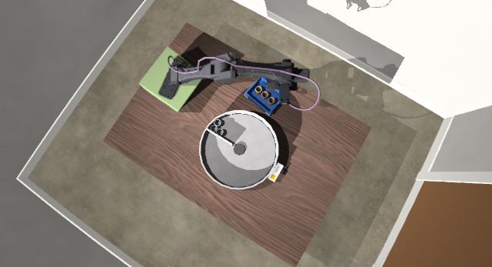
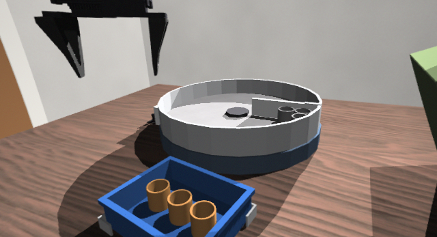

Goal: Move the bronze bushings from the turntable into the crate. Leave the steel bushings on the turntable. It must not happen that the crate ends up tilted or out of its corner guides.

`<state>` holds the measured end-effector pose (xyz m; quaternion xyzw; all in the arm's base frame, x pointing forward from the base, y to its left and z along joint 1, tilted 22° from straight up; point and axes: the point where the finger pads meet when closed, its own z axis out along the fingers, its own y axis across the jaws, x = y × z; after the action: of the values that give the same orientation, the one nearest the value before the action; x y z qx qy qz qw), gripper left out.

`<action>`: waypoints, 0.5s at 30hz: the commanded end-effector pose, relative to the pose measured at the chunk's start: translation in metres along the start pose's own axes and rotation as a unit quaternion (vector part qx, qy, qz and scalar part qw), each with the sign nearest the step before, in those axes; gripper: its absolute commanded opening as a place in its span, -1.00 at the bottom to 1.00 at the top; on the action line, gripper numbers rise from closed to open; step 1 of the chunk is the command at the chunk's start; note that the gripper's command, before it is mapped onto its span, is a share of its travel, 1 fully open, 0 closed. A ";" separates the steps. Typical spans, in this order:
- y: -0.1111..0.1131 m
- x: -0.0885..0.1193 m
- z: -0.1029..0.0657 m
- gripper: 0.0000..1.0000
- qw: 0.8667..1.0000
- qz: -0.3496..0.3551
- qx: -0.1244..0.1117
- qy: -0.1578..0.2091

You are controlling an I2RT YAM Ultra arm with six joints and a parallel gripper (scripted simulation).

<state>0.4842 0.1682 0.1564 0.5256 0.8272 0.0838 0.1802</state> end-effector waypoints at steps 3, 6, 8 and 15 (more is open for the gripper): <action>0.001 -0.006 -0.022 1.00 1.000 0.005 -0.006 -0.011; 0.001 -0.006 -0.022 1.00 1.000 0.005 -0.006 -0.011; 0.001 -0.006 -0.022 1.00 1.000 0.005 -0.006 -0.011; 0.001 -0.006 -0.022 1.00 1.000 0.005 -0.006 -0.011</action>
<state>0.4775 0.1651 0.1497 0.5271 0.8302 0.0672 0.1687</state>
